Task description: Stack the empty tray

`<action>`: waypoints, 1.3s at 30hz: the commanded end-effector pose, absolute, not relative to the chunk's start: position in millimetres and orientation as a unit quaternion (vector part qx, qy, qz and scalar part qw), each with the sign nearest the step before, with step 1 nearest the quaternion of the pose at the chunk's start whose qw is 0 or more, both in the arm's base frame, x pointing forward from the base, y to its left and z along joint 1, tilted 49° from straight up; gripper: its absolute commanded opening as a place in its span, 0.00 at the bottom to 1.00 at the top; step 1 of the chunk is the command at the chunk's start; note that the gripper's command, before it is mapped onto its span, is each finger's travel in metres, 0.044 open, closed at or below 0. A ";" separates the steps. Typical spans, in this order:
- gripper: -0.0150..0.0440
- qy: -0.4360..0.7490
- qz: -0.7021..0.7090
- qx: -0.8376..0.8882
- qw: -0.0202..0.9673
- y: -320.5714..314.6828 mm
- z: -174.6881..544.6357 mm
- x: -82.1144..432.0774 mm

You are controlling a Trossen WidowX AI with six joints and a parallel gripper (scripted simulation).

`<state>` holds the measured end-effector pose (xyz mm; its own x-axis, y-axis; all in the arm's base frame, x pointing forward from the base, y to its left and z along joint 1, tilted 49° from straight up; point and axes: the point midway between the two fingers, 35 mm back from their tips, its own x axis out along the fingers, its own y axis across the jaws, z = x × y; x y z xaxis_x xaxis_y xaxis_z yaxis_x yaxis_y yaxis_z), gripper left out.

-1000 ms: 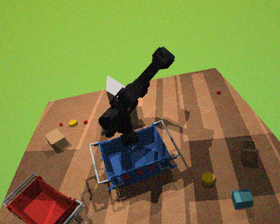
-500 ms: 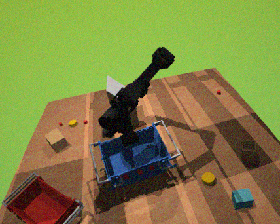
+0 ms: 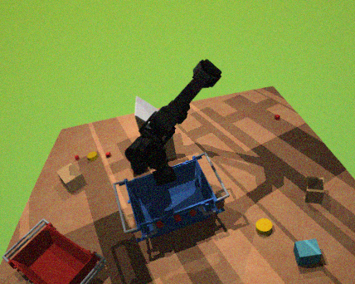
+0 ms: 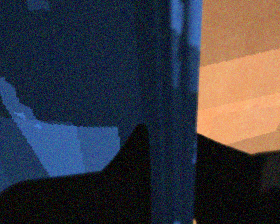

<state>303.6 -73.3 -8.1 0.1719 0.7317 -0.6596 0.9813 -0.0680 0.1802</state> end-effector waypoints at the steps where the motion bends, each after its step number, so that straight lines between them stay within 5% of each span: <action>1: 0.25 0.619 -0.208 0.694 0.304 -68.4 -10.1 301.4; 39: 0.25 0.619 -0.208 0.694 0.304 -62.8 -15.6 299.6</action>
